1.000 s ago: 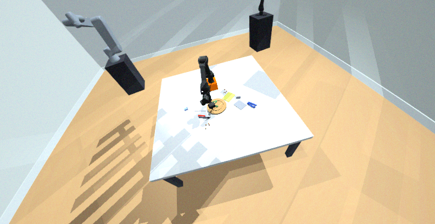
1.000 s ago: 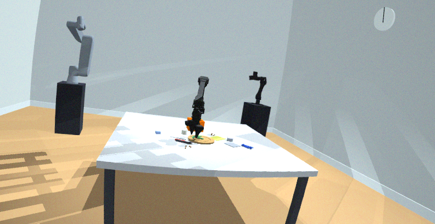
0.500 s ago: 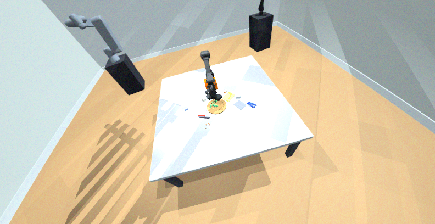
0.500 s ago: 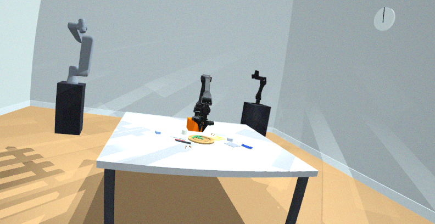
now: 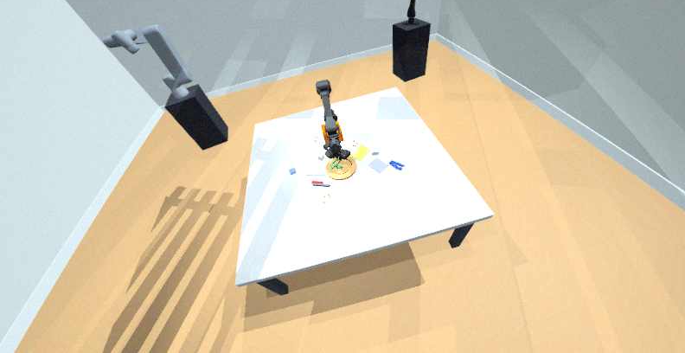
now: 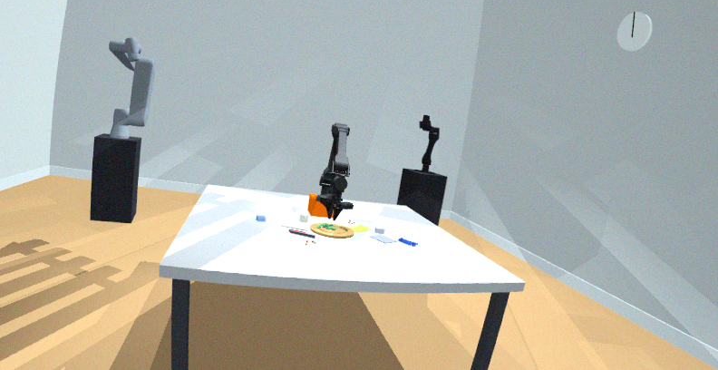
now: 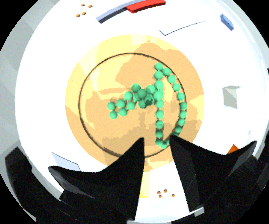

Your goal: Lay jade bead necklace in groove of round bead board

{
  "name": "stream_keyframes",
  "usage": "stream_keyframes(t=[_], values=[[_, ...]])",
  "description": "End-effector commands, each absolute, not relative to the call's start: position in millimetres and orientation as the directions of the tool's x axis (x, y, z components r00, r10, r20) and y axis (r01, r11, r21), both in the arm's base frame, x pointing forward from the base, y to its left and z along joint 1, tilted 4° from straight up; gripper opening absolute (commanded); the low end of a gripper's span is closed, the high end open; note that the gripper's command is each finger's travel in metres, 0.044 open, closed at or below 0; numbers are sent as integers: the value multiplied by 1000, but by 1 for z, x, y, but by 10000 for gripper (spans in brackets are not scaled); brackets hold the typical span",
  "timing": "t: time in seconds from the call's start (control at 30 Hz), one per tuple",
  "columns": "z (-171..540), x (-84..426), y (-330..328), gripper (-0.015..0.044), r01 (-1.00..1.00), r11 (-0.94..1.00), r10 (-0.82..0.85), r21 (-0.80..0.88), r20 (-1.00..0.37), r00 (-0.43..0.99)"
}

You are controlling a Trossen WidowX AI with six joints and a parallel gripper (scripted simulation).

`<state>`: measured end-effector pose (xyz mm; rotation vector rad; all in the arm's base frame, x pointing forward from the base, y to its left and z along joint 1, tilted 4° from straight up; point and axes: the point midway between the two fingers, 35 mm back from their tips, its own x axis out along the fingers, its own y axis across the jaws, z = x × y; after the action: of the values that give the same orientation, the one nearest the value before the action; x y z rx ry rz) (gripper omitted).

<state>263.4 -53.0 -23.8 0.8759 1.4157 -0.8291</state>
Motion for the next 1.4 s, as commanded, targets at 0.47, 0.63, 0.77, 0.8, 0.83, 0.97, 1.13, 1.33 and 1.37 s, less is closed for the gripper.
stream_keyframes(t=[0.47,0.63,0.77,0.8,0.83,0.97,1.13,1.33,1.37], values=[[-52,256,-50,120,886,464,43,-3,-999,-26],[-53,256,-50,120,886,465,43,-3,-999,-26],[-53,256,-50,120,886,465,43,-3,-999,-26],[-53,256,-50,120,886,465,43,-3,-999,-26],[-53,256,-50,120,886,465,43,-3,-999,-26],[-51,258,-51,67,886,463,38,0,-999,-19],[-51,258,-51,0,886,463,38,0,-999,-19],[-51,258,-51,0,886,463,38,0,-999,-19],[-51,258,-51,0,886,463,38,0,-999,-19]])
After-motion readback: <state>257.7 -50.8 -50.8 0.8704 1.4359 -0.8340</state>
